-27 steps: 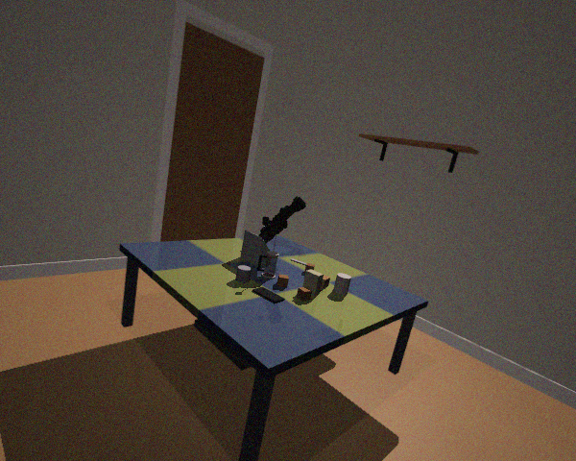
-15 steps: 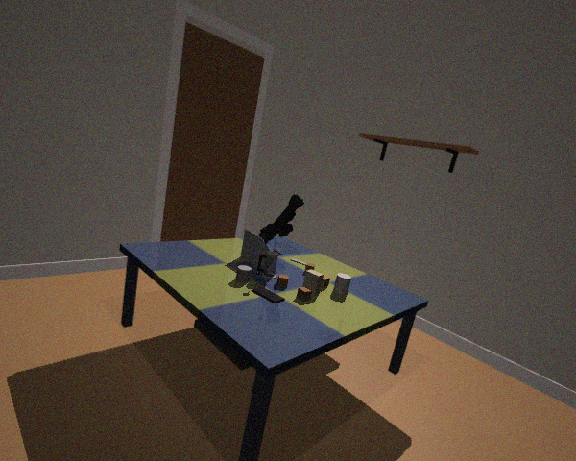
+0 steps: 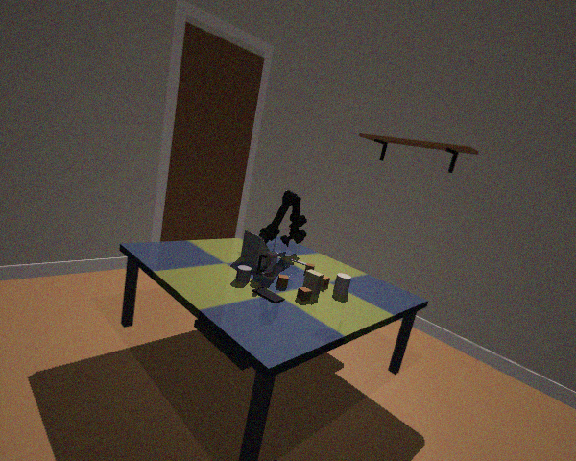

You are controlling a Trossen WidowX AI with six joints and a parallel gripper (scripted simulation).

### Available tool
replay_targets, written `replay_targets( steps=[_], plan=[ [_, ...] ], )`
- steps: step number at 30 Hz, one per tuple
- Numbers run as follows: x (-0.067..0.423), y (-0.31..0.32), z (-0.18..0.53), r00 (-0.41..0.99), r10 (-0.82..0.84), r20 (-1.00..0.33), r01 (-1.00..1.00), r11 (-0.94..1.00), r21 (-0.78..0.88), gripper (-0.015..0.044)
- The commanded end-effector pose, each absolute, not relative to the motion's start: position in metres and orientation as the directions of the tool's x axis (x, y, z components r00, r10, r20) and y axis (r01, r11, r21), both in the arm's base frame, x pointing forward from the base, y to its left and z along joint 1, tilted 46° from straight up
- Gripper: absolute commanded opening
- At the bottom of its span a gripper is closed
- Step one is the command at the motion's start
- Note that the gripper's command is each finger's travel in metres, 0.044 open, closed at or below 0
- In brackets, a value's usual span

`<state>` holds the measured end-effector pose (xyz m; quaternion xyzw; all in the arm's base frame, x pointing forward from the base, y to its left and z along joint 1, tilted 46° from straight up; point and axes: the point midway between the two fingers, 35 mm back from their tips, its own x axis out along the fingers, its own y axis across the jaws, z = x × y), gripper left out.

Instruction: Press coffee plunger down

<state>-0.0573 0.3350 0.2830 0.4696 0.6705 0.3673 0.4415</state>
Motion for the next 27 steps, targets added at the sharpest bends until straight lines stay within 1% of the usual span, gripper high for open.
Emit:
replay_targets(
  steps=[1, 2, 4, 12, 13, 17, 19, 20, 23, 27],
  plan=[
    [-0.023, 0.338, 0.29, -0.077, 0.968, -0.239, 0.217, 0.25, 0.944, 0.044],
    [-0.014, 0.338, 0.3, -0.056, 0.976, -0.212, 0.218, 0.219, 0.951, 0.044],
    [0.006, 0.339, 0.295, -0.006, 0.972, -0.234, 0.183, 0.231, 0.955, 0.044],
    [0.119, 0.322, 0.257, 0.231, 0.896, -0.379, 0.05, 0.379, 0.924, 0.044],
    [0.129, 0.318, 0.256, 0.268, 0.886, -0.377, 0.064, 0.375, 0.925, 0.044],
    [0.154, 0.306, 0.251, 0.327, 0.858, -0.396, 0.038, 0.407, 0.913, 0.044],
    [0.176, 0.293, 0.244, 0.37, 0.827, -0.423, 0.03, 0.444, 0.895, 0.044],
    [0.186, 0.283, 0.243, 0.407, 0.807, -0.428, 0.057, 0.446, 0.893, 0.044],
    [0.213, 0.264, 0.234, 0.456, 0.761, -0.462, 0.06, 0.491, 0.869, 0.044],
    [0.252, 0.222, 0.214, 0.516, 0.672, -0.531, 0.081, 0.579, 0.811, 0.044]
  ],
)
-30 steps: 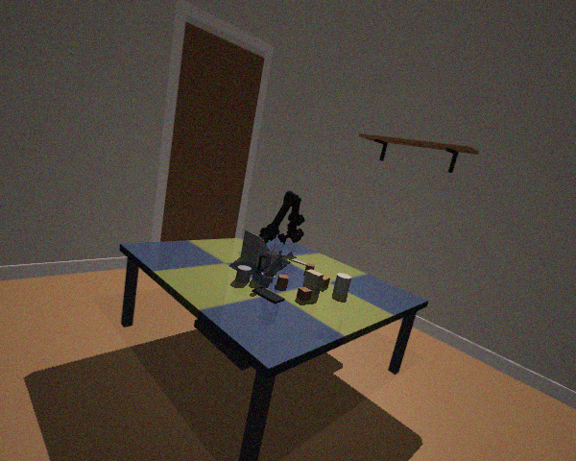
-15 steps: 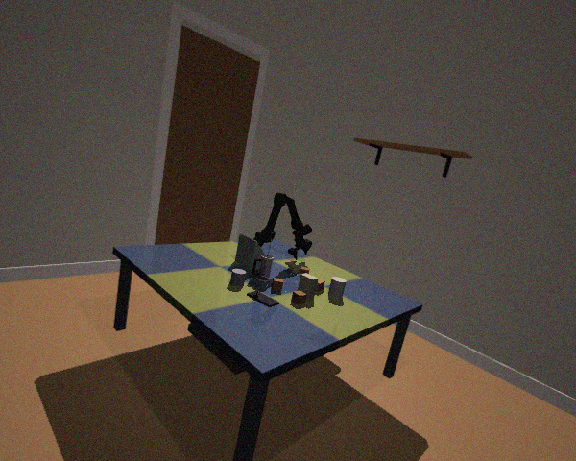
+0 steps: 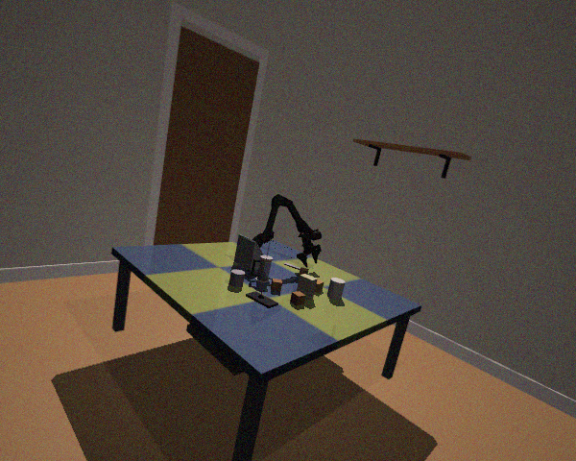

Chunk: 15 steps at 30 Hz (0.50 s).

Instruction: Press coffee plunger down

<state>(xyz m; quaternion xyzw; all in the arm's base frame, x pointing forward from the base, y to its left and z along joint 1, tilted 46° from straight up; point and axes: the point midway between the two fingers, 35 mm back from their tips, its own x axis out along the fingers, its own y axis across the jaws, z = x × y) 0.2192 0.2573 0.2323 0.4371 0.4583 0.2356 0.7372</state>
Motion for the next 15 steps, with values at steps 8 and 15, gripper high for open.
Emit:
replay_targets(
  steps=[8, 15],
  plan=[
    [0.304, 0.124, 0.182, 0.584, 0.511, -0.631, 0.156, 0.693, 0.704, 0.044],
    [0.318, 0.032, 0.159, 0.605, 0.402, -0.687, 0.237, 0.733, 0.638, 0.044]
  ],
)
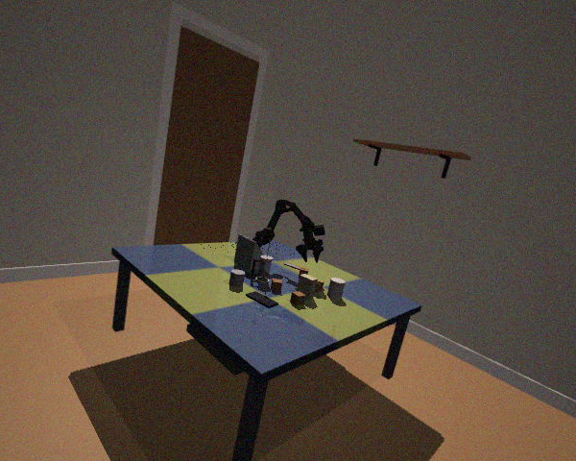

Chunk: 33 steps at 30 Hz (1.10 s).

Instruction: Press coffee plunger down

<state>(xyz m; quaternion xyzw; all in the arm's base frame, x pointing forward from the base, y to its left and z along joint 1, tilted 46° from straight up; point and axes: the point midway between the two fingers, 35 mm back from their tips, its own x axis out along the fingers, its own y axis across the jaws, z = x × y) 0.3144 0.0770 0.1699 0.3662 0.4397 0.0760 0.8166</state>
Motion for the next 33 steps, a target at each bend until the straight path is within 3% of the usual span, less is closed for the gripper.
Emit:
replay_targets(
  steps=[1, 10, 20, 29, 33],
  plan=[
    [0.317, 0.018, 0.156, 0.607, 0.39, -0.693, 0.249, 0.735, 0.631, 0.044],
    [0.289, -0.091, 0.134, 0.638, 0.297, -0.71, 0.343, 0.716, 0.608, 0.044],
    [0.219, -0.188, 0.121, 0.725, 0.185, -0.664, 0.417, 0.649, 0.636, 0.044],
    [0.143, -0.24, 0.119, 0.813, 0.031, -0.582, 0.453, 0.595, 0.664, 0.044],
    [0.138, -0.24, 0.115, 0.819, 0.016, -0.574, 0.455, 0.592, 0.665, 0.044]
  ],
)
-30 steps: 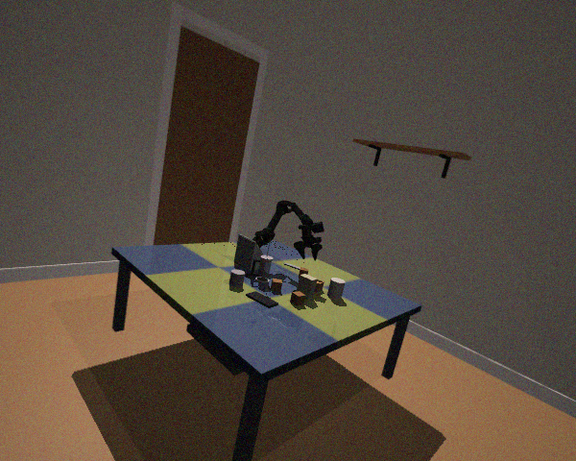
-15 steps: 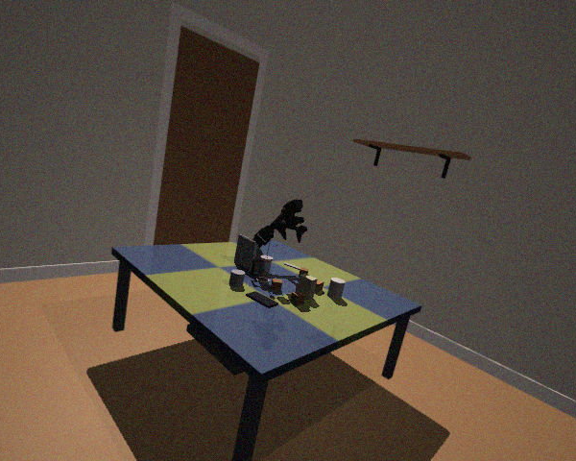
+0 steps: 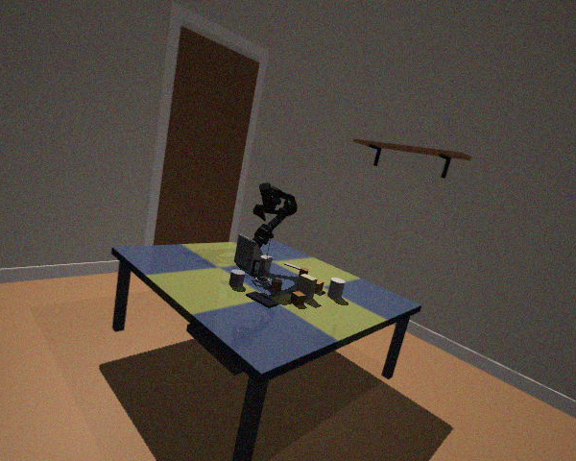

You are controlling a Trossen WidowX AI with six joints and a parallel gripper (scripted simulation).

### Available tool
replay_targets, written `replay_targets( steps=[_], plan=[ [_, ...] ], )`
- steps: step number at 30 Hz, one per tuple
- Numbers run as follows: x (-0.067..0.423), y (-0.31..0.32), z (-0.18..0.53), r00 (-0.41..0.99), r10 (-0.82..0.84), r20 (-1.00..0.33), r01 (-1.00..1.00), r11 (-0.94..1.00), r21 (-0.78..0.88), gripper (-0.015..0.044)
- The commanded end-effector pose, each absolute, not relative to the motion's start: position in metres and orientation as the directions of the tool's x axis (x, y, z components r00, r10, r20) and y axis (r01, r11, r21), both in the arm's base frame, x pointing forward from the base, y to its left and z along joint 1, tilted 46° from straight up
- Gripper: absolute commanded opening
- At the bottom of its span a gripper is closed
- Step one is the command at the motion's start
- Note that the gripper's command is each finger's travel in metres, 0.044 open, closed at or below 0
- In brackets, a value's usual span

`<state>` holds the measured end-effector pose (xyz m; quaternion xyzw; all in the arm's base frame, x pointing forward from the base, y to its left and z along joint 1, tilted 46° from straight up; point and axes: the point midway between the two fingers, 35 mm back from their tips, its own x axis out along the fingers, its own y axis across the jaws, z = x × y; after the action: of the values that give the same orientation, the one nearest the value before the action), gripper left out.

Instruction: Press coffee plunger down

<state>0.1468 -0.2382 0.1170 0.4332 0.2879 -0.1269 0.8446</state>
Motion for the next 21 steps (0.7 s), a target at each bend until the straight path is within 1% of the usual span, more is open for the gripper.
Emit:
replay_targets(
  steps=[1, 8, 21],
  plan=[
    [0.139, -0.237, 0.112, 0.819, 0.016, -0.574, 0.455, 0.592, 0.665, 0.044],
    [0.144, -0.201, 0.078, 0.819, 0.016, -0.573, 0.455, 0.592, 0.666, 0.044],
    [0.152, -0.201, 0.071, 0.818, 0.016, -0.576, 0.456, 0.593, 0.664, 0.044]
  ],
)
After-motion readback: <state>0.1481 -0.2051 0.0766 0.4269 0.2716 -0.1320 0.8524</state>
